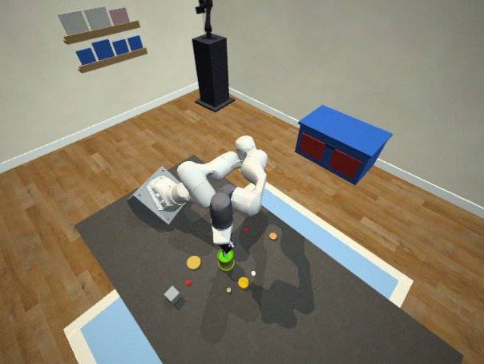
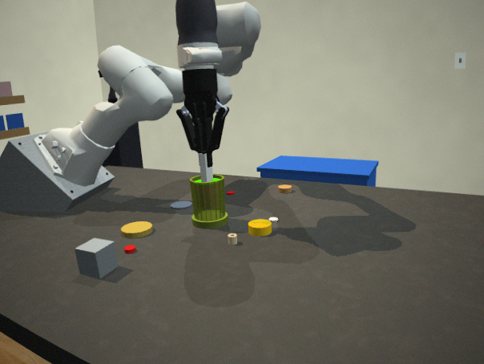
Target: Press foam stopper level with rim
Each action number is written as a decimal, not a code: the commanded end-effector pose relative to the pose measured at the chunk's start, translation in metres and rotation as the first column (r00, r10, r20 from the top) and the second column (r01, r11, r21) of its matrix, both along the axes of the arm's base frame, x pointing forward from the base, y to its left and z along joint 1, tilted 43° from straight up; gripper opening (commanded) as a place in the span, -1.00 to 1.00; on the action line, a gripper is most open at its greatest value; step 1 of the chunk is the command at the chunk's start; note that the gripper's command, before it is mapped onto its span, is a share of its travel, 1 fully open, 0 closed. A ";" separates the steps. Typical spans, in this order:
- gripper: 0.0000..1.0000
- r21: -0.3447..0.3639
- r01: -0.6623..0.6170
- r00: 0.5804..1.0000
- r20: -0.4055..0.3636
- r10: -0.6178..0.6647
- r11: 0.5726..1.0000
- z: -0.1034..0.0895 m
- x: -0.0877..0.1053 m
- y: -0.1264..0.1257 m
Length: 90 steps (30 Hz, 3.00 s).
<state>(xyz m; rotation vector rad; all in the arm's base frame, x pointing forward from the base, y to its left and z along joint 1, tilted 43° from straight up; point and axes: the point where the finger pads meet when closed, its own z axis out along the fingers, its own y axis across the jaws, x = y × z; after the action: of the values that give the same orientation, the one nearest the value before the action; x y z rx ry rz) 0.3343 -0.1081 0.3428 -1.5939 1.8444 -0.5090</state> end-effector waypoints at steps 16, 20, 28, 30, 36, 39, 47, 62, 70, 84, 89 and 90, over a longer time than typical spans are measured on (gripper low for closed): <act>-1.00 0.019 -0.005 1.000 -0.011 0.005 1.000 -0.006 0.000 0.005; -1.00 0.019 -0.005 1.000 -0.011 0.005 1.000 -0.006 0.000 0.005; -1.00 0.019 -0.005 1.000 -0.011 0.005 1.000 -0.006 0.000 0.005; -1.00 0.019 -0.005 1.000 -0.011 0.005 1.000 -0.006 0.000 0.005; -1.00 0.019 -0.005 1.000 -0.011 0.005 1.000 -0.006 -0.001 0.005; -1.00 0.019 -0.005 1.000 -0.011 0.005 1.000 -0.005 -0.002 0.005; -1.00 0.019 -0.005 1.000 -0.011 0.005 1.000 0.006 -0.010 0.002; -1.00 0.019 -0.005 1.000 -0.011 0.005 1.000 0.034 -0.032 -0.007; -1.00 0.019 -0.005 1.000 -0.011 0.005 1.000 0.040 -0.037 -0.009; -1.00 0.019 -0.005 1.000 -0.011 0.005 1.000 0.041 -0.038 -0.009; -1.00 0.019 -0.005 1.000 -0.011 0.005 1.000 0.041 -0.038 -0.009; -1.00 0.019 -0.005 1.000 -0.011 0.005 1.000 0.041 -0.038 -0.009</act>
<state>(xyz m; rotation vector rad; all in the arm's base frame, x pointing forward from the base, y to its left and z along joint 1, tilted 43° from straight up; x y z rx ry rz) 0.2974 -0.1172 0.3826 -1.5837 1.8541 -0.4762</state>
